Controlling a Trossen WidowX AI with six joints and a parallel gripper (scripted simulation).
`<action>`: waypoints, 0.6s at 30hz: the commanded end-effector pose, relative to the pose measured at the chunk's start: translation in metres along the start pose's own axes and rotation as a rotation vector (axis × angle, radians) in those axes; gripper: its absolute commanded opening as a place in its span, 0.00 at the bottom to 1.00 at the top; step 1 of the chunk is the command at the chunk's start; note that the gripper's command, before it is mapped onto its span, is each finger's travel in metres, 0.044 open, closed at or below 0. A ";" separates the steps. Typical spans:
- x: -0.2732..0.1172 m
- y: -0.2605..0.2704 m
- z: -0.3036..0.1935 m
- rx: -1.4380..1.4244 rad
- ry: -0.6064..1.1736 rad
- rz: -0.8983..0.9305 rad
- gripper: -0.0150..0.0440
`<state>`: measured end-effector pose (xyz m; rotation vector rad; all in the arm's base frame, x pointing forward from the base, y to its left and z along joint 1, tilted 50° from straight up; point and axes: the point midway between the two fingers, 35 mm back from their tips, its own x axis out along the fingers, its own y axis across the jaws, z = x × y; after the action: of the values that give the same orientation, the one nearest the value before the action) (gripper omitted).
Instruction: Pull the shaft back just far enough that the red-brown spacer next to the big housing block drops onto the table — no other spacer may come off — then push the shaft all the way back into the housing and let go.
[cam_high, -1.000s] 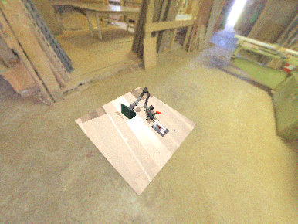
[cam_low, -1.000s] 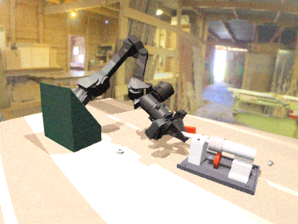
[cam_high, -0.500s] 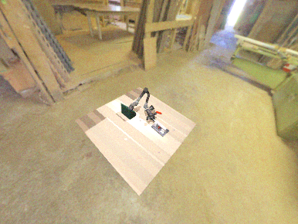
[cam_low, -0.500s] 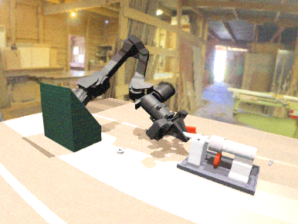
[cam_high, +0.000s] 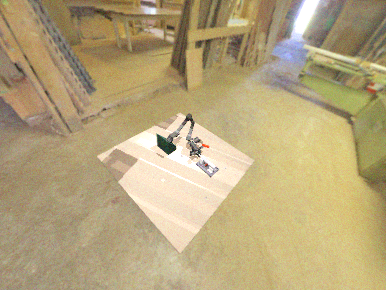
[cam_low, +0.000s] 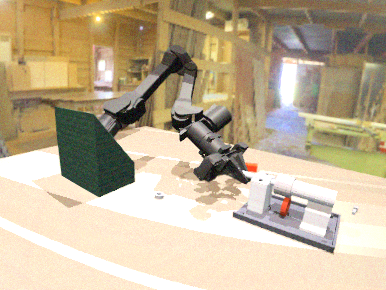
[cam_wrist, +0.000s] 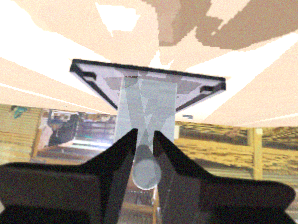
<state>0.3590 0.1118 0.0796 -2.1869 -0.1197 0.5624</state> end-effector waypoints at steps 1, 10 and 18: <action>0.002 -0.001 -0.002 -0.004 0.003 0.000 0.25; 0.004 -0.001 -0.003 -0.004 0.003 0.000 0.25; 0.006 -0.001 -0.004 -0.004 0.003 0.000 0.25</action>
<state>0.3641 0.1111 0.0795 -2.1869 -0.1198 0.5623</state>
